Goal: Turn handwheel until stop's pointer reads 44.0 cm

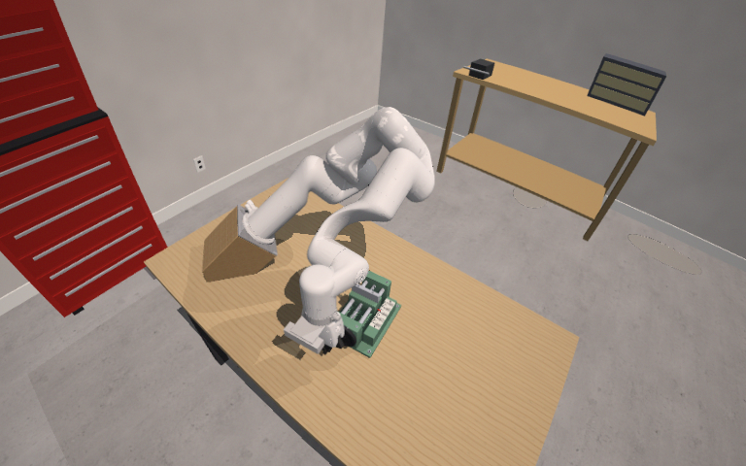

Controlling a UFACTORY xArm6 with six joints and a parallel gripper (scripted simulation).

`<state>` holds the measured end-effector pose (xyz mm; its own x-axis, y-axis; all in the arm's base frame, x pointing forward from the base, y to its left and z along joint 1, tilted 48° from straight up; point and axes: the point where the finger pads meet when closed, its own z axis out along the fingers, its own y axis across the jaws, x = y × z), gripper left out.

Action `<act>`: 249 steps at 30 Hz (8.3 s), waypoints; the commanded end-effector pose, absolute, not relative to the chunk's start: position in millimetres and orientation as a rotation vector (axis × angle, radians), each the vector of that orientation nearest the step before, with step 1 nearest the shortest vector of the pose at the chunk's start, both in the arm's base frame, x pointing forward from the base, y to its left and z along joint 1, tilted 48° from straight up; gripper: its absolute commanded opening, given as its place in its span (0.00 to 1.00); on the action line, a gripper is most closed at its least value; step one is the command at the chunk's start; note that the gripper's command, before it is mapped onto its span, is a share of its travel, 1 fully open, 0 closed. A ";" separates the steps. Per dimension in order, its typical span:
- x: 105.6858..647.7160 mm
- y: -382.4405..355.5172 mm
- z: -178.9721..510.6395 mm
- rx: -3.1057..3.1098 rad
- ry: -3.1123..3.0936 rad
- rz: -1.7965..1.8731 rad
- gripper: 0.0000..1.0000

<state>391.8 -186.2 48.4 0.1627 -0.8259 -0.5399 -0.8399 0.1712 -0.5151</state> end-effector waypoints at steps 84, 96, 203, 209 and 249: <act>428.3 -187.2 59.7 -1.622 1.631 0.018 0.06; 414.6 -184.0 50.6 -1.622 1.631 0.018 0.06; 377.7 -194.4 55.6 -1.622 1.631 0.018 0.06; 377.5 -194.7 55.9 -1.622 1.631 0.018 0.06; 369.9 -210.4 77.8 -1.622 1.631 0.018 0.06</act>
